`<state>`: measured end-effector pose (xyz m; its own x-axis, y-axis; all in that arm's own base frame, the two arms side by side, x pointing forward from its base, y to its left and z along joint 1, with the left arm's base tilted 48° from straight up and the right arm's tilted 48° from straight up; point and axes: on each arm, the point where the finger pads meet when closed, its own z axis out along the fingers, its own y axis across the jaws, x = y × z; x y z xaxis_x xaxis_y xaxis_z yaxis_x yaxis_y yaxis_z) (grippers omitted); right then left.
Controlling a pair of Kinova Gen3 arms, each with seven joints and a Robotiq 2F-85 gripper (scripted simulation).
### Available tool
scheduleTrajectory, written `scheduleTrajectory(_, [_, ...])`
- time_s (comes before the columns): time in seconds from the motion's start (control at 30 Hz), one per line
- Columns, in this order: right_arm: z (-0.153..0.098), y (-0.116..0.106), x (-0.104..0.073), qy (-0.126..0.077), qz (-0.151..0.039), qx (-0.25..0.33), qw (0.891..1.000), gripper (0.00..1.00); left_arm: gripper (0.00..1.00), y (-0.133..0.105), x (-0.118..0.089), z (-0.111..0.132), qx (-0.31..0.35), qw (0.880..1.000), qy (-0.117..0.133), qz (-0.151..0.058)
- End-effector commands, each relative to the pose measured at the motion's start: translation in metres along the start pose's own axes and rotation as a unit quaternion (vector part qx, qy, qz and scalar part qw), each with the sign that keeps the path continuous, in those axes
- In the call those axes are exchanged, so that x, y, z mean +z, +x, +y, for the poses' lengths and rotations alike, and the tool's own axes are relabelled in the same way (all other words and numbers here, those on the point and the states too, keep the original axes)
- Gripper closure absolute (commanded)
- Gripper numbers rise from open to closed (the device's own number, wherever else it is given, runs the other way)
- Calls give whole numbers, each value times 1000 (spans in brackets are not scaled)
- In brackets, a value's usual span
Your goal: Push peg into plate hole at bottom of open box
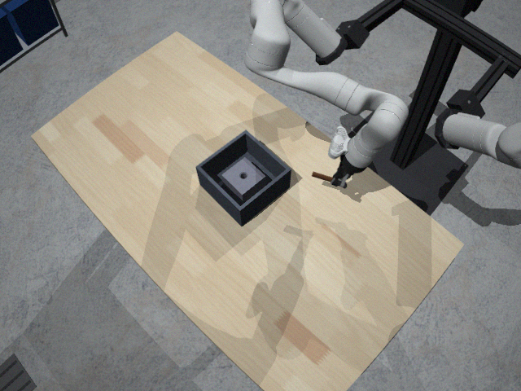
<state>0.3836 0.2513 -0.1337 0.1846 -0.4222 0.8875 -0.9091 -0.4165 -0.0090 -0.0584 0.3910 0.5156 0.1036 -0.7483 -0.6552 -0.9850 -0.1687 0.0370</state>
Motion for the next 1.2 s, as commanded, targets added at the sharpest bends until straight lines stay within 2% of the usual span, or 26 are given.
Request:
scheduleTrajectory(0.0, [-1,0,-1,-2,-1,11,1000,903,2,0,0,0,0,1000,0,0])
scheduleTrajectory(0.63, [-1,0,-1,-23,-1,88,996,903,2,0,0,0,0,1000,0,0])
scheduleTrajectory(1.17, [-1,0,-1,-54,-1,206,977,903,2,0,0,0,0,1000,0,0])
